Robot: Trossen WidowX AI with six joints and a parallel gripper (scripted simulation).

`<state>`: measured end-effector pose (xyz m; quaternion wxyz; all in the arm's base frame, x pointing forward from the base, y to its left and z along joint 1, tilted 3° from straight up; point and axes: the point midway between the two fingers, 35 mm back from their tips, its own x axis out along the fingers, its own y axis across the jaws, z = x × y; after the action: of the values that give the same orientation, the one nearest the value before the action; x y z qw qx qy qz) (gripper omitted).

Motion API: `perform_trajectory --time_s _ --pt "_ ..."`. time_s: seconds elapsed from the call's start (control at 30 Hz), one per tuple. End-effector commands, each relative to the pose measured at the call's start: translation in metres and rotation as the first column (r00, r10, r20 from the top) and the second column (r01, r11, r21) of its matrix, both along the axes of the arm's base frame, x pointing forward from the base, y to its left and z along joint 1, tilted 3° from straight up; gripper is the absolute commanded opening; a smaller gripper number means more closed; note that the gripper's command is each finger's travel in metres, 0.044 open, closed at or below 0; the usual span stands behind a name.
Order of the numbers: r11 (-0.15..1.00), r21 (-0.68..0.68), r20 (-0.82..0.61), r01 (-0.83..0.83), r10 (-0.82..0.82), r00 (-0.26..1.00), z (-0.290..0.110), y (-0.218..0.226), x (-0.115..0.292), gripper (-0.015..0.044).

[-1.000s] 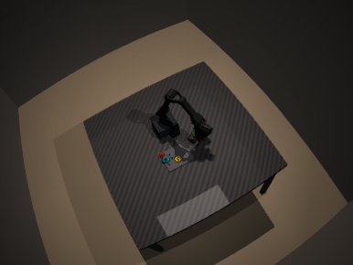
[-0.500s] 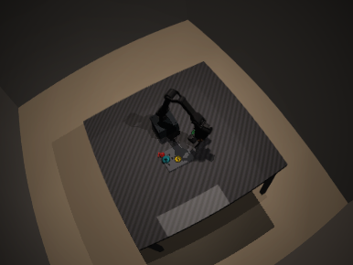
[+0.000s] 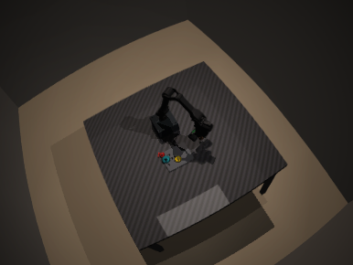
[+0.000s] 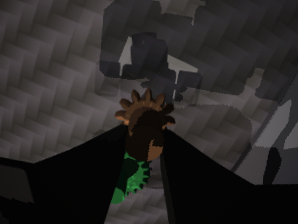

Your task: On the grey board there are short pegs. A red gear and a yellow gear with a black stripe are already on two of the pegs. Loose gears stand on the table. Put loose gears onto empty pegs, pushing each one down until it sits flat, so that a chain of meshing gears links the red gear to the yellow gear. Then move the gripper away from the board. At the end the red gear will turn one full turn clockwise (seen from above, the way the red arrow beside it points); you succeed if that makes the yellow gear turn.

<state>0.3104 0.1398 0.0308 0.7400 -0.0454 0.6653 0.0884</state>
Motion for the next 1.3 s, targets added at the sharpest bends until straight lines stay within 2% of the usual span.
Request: perform_trajectory --time_s 0.0,0.97,1.27 --pt "1.0 -0.001 -0.005 0.001 -0.001 1.0 0.011 -0.001 0.0 0.0" --pt "1.0 -0.015 -0.038 0.023 -0.024 0.999 0.101 -0.013 -0.018 0.0" --pt "1.0 -0.017 -0.038 0.024 -0.024 0.999 0.098 -0.025 -0.013 0.0"
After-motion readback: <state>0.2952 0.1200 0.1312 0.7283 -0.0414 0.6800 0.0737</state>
